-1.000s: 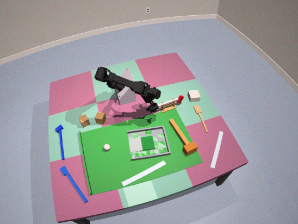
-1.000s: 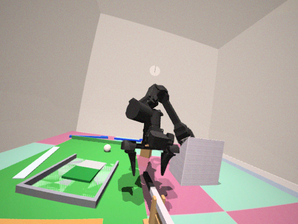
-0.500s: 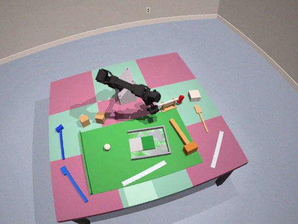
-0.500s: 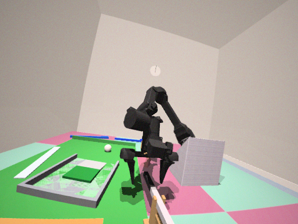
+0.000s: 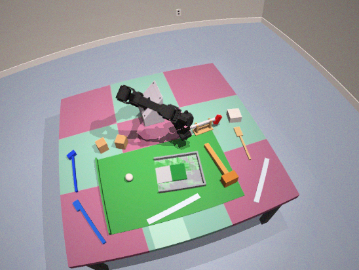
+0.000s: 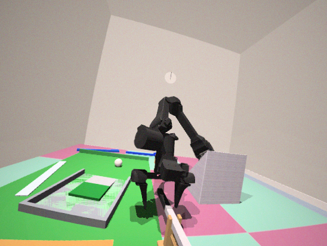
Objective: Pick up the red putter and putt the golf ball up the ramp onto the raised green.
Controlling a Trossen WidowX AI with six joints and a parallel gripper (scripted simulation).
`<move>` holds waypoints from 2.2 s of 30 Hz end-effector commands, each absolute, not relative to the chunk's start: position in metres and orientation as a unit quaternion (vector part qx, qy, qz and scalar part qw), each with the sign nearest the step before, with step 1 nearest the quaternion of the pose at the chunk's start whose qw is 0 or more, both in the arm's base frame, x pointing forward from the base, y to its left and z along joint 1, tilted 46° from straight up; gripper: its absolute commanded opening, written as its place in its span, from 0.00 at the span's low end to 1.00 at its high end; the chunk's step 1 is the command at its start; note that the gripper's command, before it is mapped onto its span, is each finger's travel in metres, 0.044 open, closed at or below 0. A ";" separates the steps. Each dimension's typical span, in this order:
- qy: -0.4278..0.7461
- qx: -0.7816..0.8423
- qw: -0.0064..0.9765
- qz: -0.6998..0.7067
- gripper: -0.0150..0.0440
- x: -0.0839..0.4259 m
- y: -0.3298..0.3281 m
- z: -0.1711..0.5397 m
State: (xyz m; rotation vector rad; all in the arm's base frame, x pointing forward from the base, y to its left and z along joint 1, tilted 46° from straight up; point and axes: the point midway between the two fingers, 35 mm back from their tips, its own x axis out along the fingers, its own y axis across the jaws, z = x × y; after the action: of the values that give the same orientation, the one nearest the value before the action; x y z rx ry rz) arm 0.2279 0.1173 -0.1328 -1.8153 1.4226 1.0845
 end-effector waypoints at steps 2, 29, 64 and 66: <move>0.534 -0.681 0.293 0.407 0.87 0.228 0.118 -0.133; 0.533 -0.681 0.293 0.409 0.25 0.225 0.148 -0.107; 0.615 -0.573 0.500 0.206 0.25 0.269 0.110 0.037; 0.620 -0.560 0.518 0.184 0.25 0.271 0.102 0.048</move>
State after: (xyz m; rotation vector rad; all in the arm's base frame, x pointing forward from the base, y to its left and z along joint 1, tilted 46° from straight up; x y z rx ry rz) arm 0.2667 0.1147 0.0286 -1.4123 1.4973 0.5355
